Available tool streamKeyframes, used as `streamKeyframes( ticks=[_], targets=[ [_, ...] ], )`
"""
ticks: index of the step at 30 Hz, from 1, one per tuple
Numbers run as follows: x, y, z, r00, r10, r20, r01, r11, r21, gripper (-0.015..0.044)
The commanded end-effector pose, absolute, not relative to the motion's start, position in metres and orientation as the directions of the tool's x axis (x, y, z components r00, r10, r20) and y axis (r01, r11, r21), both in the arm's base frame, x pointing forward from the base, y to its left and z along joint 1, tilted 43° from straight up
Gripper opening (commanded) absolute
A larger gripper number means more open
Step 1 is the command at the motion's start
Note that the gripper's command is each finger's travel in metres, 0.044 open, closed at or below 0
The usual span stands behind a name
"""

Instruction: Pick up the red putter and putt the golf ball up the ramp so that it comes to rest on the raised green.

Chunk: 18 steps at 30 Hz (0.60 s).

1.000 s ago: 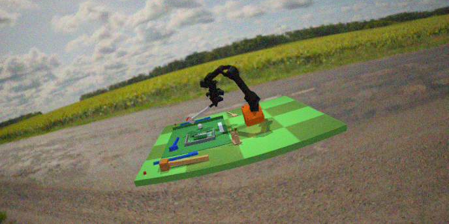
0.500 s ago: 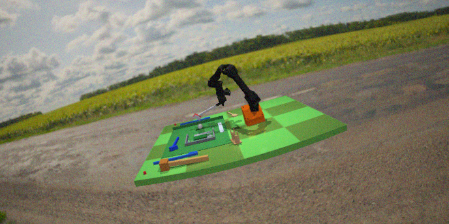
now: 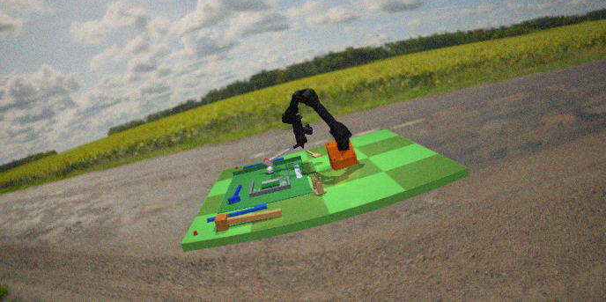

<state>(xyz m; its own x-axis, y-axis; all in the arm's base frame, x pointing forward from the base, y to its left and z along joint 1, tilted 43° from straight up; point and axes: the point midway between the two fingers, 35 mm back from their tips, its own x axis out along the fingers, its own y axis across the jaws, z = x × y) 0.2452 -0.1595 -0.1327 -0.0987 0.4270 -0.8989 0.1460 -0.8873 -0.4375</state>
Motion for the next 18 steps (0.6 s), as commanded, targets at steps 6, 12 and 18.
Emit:
streamKeyframes(
  ticks=[6,12,18],
  targets=[
    [0.246,-0.154,-0.145,-0.089,0.428,-0.9,0.142,-0.888,-0.436,0.0],
    [0.245,-0.15,-0.154,-0.089,0.428,-0.9,0.142,-0.888,-0.436,0.0],
    [0.244,-0.146,-0.16,-0.089,0.428,-0.9,0.143,-0.888,-0.437,0.0]
  ],
)
